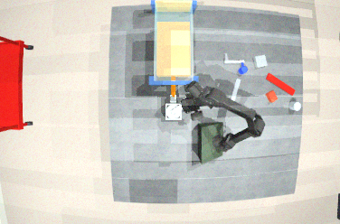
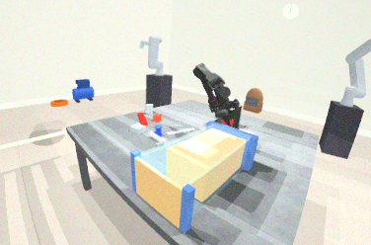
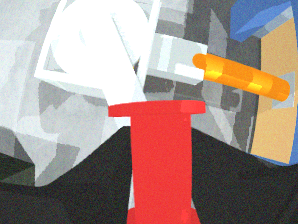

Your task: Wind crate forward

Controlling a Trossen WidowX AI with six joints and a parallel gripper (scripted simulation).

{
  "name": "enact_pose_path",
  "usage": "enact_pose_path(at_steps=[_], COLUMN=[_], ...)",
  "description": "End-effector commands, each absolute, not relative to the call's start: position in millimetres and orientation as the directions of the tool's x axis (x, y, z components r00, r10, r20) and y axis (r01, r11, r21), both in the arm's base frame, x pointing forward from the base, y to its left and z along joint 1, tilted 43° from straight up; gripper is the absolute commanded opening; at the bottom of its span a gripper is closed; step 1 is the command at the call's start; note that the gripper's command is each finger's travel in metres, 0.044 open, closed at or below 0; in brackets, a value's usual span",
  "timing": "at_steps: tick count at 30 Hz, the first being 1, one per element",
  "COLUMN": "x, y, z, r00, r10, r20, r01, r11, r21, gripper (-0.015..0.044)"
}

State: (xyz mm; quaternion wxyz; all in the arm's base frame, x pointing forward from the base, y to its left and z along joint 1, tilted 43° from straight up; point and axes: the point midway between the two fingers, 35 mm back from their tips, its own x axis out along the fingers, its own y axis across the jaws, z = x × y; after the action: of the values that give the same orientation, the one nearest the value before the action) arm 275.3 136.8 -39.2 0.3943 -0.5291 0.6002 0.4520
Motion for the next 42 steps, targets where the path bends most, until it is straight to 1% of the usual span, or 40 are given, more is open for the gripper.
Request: enact_pose_path(at_steps=[1, 42], x=[286, 321], y=[139, 166], z=[-45, -73], r00=[-0.113, -0.110], r10=[-0.277, -0.275], r20=[-0.954, -0.955], r01=[-0.994, -0.994], r11=[0.027, 0.027], r21=[0.110, 0.107], gripper=[0.0000, 0.0000])
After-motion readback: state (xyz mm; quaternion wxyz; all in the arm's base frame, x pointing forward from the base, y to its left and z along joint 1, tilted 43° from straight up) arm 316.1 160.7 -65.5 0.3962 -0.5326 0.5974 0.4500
